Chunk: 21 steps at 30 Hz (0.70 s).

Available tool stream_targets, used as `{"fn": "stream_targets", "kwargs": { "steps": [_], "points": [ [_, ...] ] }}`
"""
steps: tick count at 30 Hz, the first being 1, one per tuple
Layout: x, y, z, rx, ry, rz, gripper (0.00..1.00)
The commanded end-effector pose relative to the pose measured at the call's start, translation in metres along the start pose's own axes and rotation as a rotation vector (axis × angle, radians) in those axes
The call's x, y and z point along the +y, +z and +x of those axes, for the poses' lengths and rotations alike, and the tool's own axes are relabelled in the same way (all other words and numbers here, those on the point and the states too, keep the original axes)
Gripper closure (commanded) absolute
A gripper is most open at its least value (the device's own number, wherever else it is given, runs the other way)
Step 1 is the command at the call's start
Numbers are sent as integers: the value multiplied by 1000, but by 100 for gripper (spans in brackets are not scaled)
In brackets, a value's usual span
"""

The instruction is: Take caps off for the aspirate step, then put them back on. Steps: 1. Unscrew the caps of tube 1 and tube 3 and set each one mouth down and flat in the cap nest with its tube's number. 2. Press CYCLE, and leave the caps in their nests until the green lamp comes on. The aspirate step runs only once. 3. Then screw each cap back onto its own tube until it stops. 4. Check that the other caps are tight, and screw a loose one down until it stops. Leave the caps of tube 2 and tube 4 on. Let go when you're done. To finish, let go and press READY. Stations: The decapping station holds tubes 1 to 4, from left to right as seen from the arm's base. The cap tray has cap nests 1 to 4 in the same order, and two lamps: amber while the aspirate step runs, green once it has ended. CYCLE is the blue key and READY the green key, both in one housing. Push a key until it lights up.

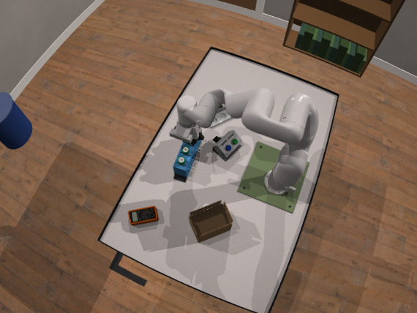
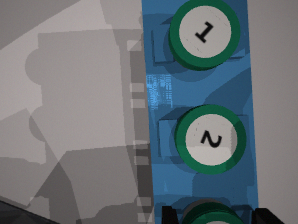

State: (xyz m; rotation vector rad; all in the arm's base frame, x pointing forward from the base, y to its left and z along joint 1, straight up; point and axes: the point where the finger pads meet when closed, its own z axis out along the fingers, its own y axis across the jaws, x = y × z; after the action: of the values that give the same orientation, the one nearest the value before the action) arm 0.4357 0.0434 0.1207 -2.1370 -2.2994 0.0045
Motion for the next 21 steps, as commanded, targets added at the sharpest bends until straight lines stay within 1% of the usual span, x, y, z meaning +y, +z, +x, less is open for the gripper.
{"fn": "stream_targets", "kwargs": {
  "steps": [1, 5, 12, 13, 21],
  "points": [
    [1, -2, 0, 1, -279, -4, 54],
    [1, -2, 0, 1, -429, -4, 54],
    [1, -2, 0, 1, -429, -4, 54],
    [1, -2, 0, 1, -429, -4, 100],
    [1, -2, 0, 1, -429, -4, 100]
  ]
}}
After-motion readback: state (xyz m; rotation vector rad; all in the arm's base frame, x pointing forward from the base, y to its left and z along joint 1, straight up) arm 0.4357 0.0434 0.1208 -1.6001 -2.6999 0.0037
